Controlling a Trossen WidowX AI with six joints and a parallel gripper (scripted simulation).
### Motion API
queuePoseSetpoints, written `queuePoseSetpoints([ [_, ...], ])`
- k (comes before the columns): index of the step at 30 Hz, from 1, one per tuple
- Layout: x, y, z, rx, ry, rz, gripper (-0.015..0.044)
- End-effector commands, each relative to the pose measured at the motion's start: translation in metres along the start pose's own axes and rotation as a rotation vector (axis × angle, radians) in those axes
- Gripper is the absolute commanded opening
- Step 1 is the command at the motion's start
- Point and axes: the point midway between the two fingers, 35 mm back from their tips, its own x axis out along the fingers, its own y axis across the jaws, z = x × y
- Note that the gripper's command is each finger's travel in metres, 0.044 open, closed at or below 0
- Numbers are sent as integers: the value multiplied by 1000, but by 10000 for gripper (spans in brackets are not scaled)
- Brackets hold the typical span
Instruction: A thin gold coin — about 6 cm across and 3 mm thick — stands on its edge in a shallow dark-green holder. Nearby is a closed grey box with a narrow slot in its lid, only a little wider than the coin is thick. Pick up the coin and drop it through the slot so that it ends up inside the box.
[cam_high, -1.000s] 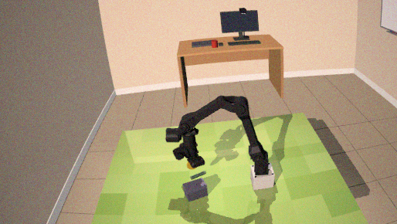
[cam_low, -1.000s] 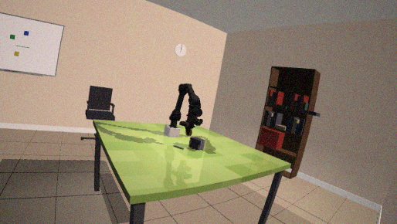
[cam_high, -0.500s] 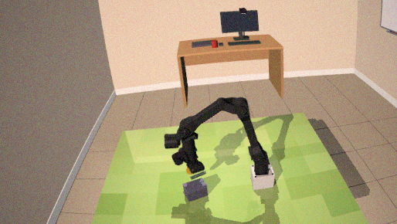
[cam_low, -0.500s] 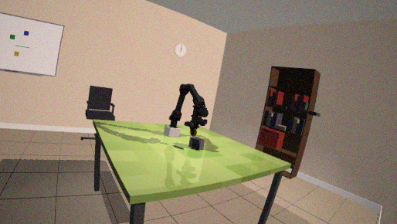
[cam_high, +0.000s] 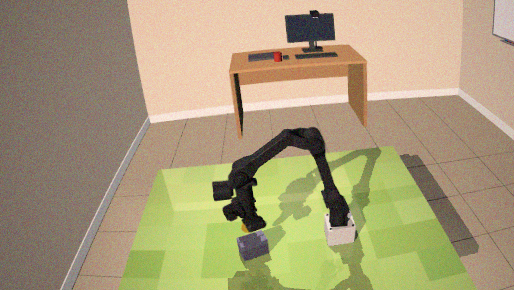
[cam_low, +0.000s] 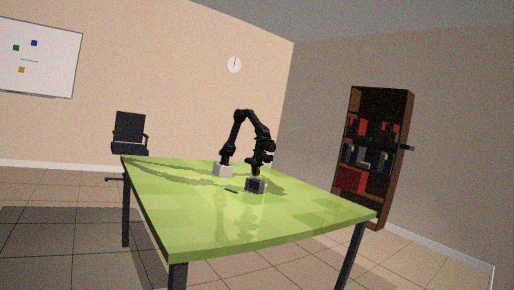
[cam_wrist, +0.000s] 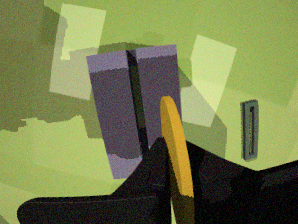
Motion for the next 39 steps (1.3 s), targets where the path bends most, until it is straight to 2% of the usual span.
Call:
queuePoseSetpoints([
  [1, 0, 11, 3, 1, -2, -3, 0],
  [39, 0, 14, 4, 1, 0, 1, 0],
])
